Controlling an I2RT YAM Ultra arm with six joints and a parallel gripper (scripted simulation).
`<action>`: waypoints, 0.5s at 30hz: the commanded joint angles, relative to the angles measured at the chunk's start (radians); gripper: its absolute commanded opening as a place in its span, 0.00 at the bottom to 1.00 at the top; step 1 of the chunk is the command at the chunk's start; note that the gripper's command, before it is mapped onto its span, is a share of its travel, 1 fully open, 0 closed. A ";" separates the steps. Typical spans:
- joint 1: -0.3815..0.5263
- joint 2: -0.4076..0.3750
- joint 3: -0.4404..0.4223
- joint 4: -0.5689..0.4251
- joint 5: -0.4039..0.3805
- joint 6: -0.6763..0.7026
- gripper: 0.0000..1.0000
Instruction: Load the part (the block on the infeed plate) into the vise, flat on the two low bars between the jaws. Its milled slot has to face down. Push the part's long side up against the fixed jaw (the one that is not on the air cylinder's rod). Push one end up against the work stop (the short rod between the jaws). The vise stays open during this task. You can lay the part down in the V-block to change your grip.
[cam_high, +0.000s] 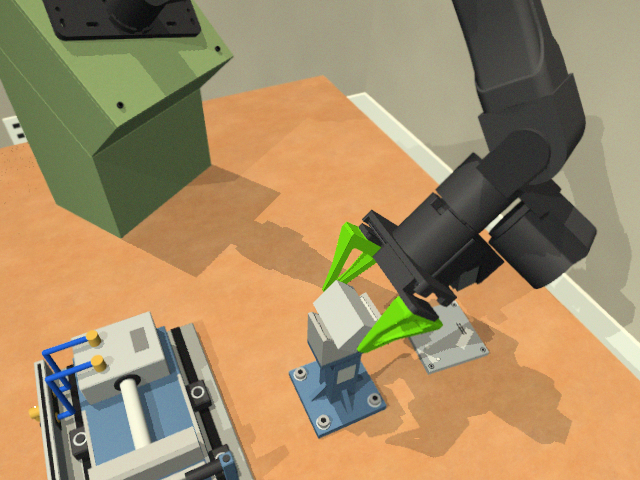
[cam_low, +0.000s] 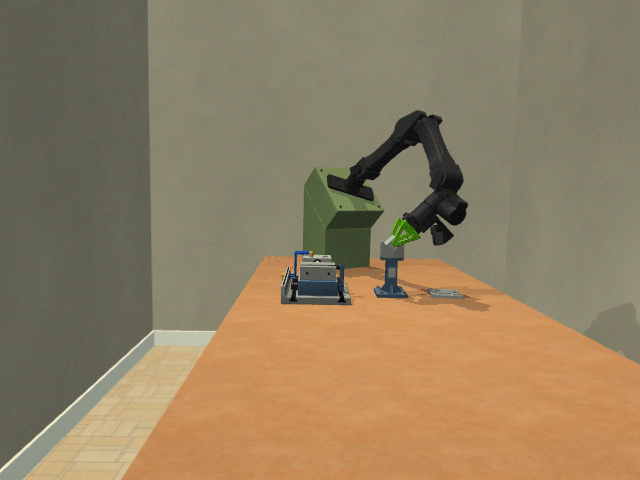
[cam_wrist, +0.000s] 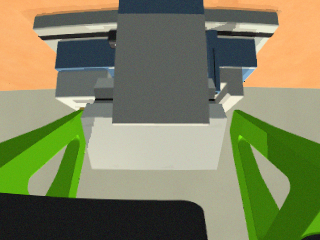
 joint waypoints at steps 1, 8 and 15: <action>0.004 0.003 0.012 -0.001 0.013 0.006 0.81; 0.007 0.006 -0.004 0.009 0.013 0.008 0.81; 0.008 -0.002 -0.019 0.016 0.014 0.011 0.81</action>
